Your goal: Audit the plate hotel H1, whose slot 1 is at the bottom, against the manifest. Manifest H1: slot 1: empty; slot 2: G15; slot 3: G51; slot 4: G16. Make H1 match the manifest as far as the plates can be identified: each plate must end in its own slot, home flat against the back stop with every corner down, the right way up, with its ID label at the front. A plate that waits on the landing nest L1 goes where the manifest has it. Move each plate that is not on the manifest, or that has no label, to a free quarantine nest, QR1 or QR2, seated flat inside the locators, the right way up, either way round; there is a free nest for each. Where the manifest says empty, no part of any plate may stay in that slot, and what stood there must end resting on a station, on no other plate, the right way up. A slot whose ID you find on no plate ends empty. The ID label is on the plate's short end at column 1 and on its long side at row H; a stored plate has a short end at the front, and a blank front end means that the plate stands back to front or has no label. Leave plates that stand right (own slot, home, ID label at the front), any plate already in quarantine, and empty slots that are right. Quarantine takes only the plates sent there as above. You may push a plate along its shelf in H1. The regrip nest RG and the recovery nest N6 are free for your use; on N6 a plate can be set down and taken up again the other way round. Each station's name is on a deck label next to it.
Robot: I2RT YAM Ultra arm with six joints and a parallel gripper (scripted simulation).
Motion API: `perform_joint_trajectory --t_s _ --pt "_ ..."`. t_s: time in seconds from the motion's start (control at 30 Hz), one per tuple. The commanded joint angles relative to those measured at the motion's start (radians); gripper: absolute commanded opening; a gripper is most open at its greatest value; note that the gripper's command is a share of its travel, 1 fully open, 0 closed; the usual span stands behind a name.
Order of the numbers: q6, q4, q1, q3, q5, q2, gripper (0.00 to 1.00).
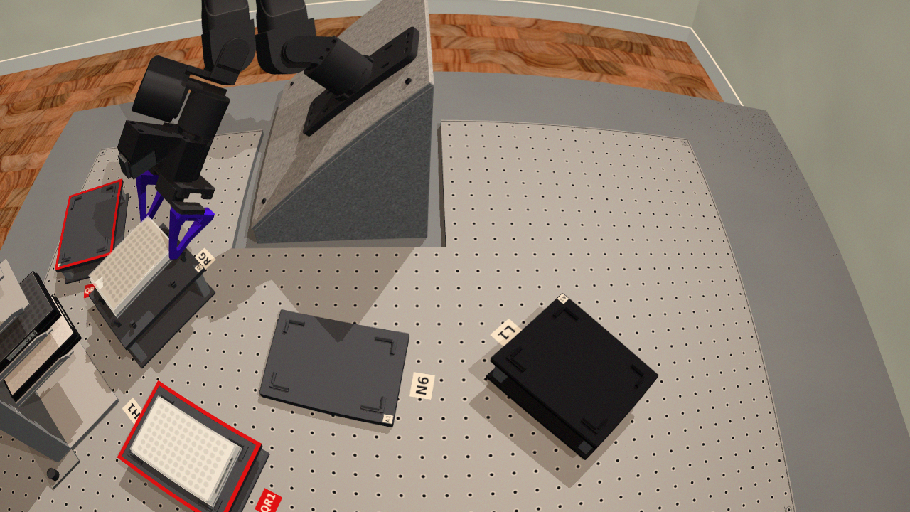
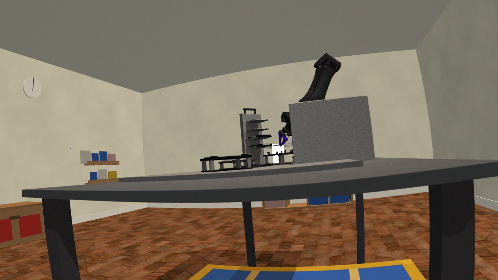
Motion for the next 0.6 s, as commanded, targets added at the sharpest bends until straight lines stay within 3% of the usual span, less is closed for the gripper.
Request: perform_joint_trajectory --t_s 0.0,0.57 --pt "-0.002 0.031 -0.002 0.001 -0.019 0.009 0.86" --pt "-0.007 0.121 -0.028 -0.009 -0.045 0.088 0.86"
